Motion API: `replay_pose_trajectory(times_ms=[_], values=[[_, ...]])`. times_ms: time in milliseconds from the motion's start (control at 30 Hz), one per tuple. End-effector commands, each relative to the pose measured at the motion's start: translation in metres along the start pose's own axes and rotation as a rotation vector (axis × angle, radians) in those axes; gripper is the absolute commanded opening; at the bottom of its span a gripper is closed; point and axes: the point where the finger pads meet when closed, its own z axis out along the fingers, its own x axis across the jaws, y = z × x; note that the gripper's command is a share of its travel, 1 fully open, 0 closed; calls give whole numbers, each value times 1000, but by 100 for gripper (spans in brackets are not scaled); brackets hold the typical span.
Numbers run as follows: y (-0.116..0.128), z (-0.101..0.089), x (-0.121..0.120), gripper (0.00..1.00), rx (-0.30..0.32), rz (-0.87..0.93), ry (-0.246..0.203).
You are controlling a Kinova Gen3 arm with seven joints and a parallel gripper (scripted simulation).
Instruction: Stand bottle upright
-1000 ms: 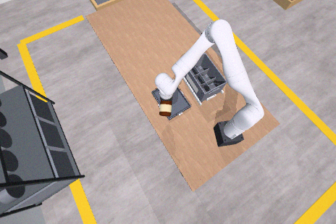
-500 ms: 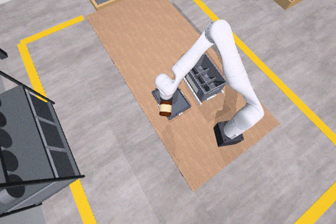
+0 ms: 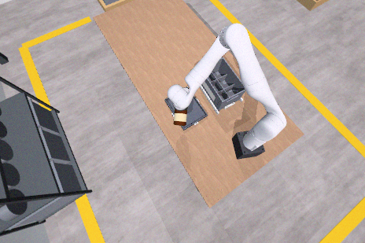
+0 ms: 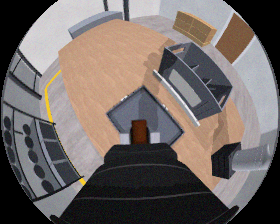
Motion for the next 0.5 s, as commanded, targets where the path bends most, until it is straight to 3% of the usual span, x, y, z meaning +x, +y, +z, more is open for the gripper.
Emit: replay_pose_trajectory(times_ms=[0, 467], values=[[2, -3, -1, 0, 33, -9, -6], [2, -4, -2, 0, 100, -8, -11]])
